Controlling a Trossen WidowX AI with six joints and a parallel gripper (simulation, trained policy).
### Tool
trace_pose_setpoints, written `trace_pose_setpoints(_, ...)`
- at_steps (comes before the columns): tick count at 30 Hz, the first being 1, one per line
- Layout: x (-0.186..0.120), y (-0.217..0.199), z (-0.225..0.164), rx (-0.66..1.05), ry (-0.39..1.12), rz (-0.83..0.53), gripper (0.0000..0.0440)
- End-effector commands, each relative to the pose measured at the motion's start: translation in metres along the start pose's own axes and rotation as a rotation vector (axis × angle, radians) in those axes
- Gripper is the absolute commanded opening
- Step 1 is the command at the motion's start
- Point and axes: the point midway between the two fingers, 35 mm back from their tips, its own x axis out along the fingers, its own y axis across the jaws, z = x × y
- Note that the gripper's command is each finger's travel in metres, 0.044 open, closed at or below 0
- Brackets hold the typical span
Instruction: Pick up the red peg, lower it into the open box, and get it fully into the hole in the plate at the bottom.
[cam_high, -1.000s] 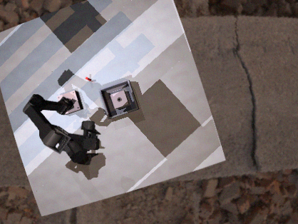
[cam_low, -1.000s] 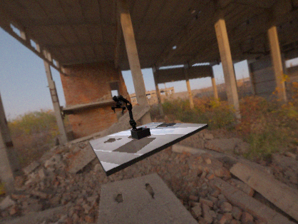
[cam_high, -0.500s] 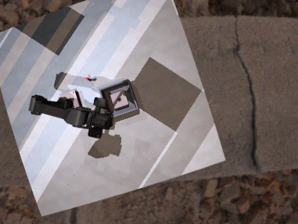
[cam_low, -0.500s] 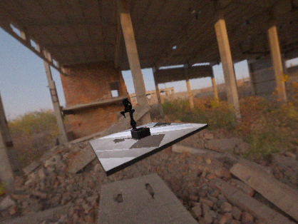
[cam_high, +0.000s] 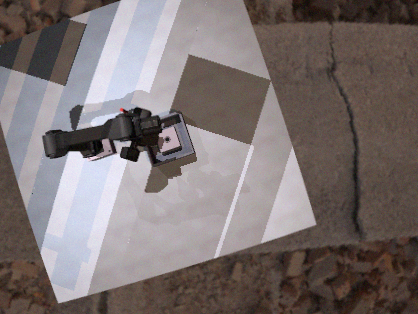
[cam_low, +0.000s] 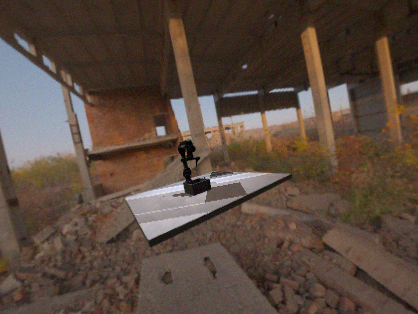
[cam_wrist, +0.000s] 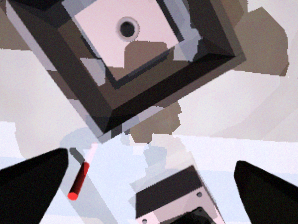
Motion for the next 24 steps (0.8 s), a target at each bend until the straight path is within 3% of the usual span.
trace_pose_setpoints(1,0.014,0.019,-0.019,0.026,0.044,-0.052,0.044)
trace_pose_setpoints(24,0.079,0.078,-0.131,0.125,0.079,-0.283,0.044)
